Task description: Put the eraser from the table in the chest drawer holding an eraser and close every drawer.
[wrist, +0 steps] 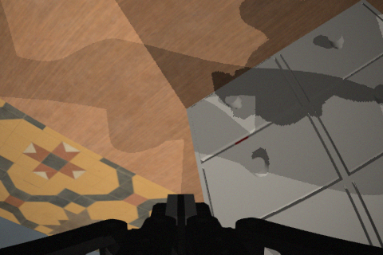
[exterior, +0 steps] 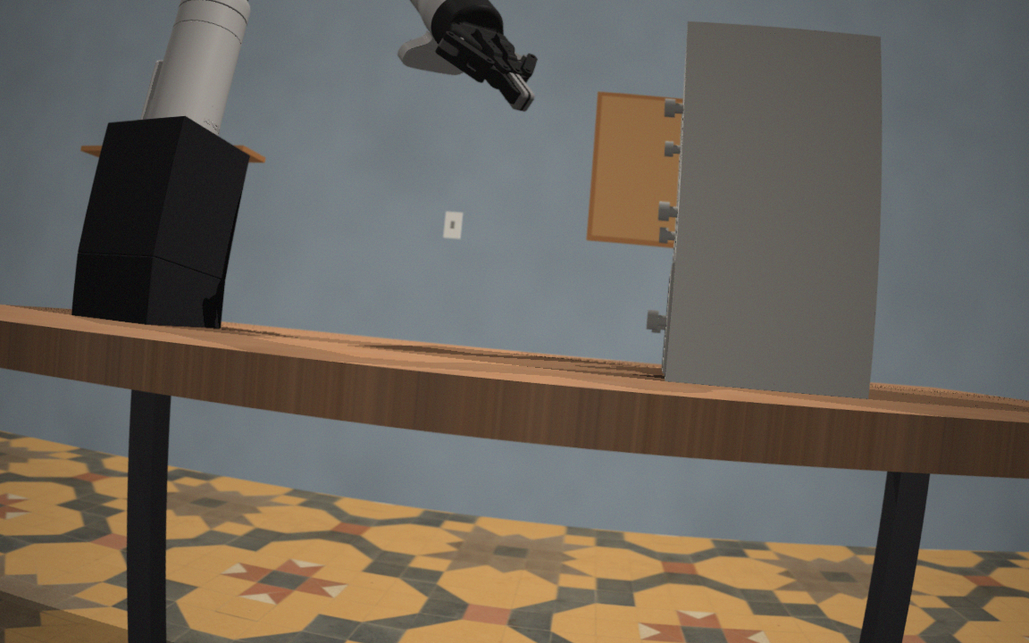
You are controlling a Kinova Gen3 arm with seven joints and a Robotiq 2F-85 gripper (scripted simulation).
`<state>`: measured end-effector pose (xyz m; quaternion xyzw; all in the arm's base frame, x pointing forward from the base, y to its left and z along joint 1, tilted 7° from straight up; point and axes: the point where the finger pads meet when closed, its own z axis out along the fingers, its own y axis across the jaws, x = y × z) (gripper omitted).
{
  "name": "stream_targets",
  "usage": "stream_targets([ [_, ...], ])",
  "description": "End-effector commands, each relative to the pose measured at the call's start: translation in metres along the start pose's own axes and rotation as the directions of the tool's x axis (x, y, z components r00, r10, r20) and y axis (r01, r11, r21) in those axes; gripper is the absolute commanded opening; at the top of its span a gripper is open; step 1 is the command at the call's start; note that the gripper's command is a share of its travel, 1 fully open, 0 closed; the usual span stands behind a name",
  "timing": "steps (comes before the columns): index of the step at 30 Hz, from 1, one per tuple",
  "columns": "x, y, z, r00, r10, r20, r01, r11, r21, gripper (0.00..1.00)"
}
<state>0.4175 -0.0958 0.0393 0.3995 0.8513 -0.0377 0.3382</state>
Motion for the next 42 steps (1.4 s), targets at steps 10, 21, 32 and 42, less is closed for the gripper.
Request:
stream_targets([
  [10,0.0332,-0.0161,0.0041,0.912,-0.304,-0.277,0.274,0.951,-0.14,0.0],
  [21,0.0332,-0.0161,0.0041,0.71,-0.526,-0.467,0.456,0.85,-0.263,0.0],
  [32,0.0332,-0.0161,0.0041,0.552,-0.594,-0.585,0.504,0.797,-0.333,0.0],
  [42,0.0332,-0.0161,0.0041,0.552,-0.594,-0.585,0.504,0.797,-0.333,0.0],
])
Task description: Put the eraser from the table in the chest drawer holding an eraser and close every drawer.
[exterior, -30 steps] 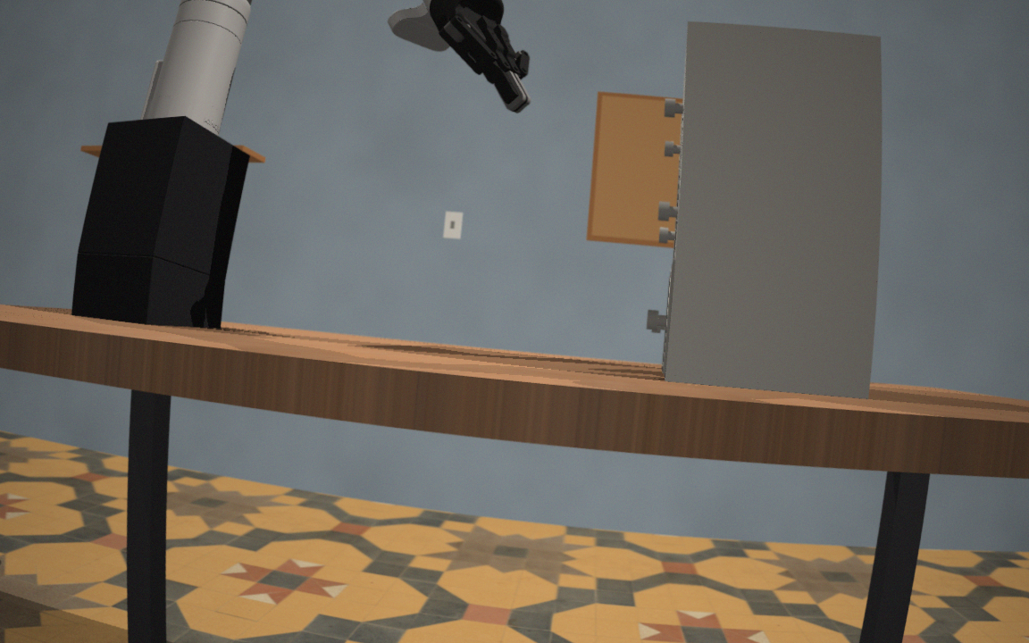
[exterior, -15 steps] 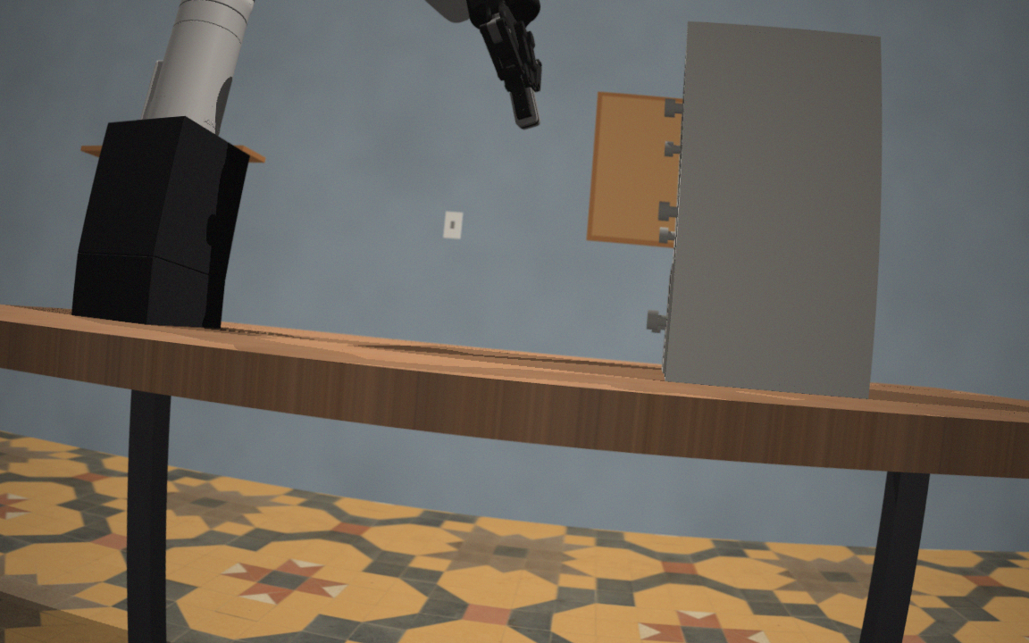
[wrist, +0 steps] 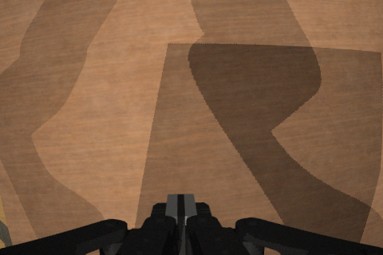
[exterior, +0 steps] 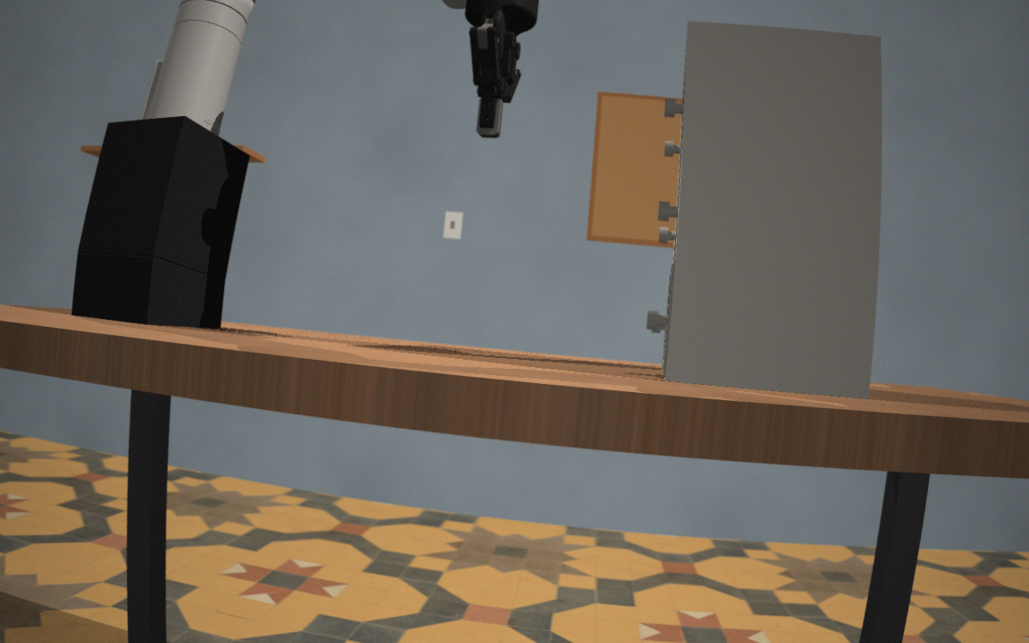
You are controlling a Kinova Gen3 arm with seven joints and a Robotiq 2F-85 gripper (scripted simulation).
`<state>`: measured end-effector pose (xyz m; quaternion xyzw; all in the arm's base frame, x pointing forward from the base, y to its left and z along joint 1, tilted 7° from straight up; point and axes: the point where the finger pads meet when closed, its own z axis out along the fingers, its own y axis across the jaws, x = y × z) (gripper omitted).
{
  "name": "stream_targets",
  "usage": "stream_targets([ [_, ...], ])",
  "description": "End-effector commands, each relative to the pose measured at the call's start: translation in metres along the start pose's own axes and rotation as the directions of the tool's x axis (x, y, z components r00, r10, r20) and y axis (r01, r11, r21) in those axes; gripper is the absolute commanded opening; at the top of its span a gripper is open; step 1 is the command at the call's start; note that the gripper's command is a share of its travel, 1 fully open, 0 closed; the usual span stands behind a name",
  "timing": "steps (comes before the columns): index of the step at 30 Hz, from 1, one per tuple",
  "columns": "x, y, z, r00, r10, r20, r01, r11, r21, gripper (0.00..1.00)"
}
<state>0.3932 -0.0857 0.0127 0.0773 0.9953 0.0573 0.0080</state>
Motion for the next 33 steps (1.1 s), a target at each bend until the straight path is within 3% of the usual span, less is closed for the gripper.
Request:
stream_targets([
  [1,-0.0003,-0.0006,-0.0001,1.0,0.0,0.0,0.0,1.0,0.001,0.0],
  [15,-0.0003,-0.0006,-0.0001,1.0,0.0,0.0,0.0,1.0,0.001,0.0],
  [16,-0.0003,-0.0006,-0.0001,1.0,0.0,0.0,0.0,1.0,0.001,1.0],
  [33,-0.0003,-0.0006,-0.0001,1.0,0.0,0.0,0.0,1.0,0.001,1.0],
])
